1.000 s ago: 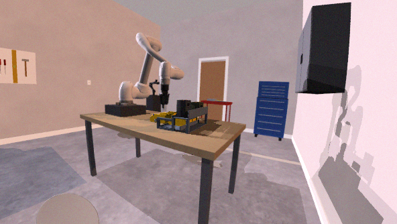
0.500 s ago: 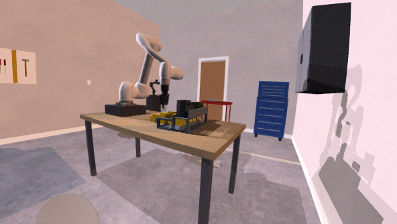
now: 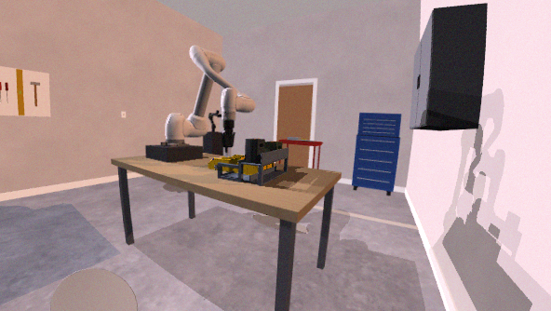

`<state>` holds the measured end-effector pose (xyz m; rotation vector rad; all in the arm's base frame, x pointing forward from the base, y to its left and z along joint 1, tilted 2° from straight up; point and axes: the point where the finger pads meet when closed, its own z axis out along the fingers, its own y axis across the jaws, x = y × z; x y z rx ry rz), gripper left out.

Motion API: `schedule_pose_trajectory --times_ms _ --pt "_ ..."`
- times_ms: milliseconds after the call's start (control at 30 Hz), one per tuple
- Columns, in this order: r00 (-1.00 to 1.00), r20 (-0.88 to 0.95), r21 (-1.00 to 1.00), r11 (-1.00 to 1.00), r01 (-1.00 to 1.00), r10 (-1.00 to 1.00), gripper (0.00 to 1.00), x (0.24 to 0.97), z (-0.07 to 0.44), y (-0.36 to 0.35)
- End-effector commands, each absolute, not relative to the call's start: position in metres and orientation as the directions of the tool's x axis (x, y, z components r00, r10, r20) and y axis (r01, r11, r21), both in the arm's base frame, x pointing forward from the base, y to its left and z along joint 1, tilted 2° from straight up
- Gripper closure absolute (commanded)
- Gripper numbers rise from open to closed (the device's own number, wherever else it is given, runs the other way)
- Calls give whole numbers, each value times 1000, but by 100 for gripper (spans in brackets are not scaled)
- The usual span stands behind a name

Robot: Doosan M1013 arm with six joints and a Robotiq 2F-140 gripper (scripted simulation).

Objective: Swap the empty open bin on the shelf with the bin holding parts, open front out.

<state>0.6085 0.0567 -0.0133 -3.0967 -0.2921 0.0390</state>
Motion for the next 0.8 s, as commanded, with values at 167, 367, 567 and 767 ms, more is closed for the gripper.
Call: schedule_pose_trajectory --times_ms 167,367,567,767 --pt "981 -25 -33 -981 190 191 76 607 -30 58" --pt "981 -25 -33 -981 190 191 76 607 -39 58" --pt "981 -25 -33 -981 190 191 76 607 -46 58" --pt "981 -25 -33 -981 190 191 76 607 -48 58"
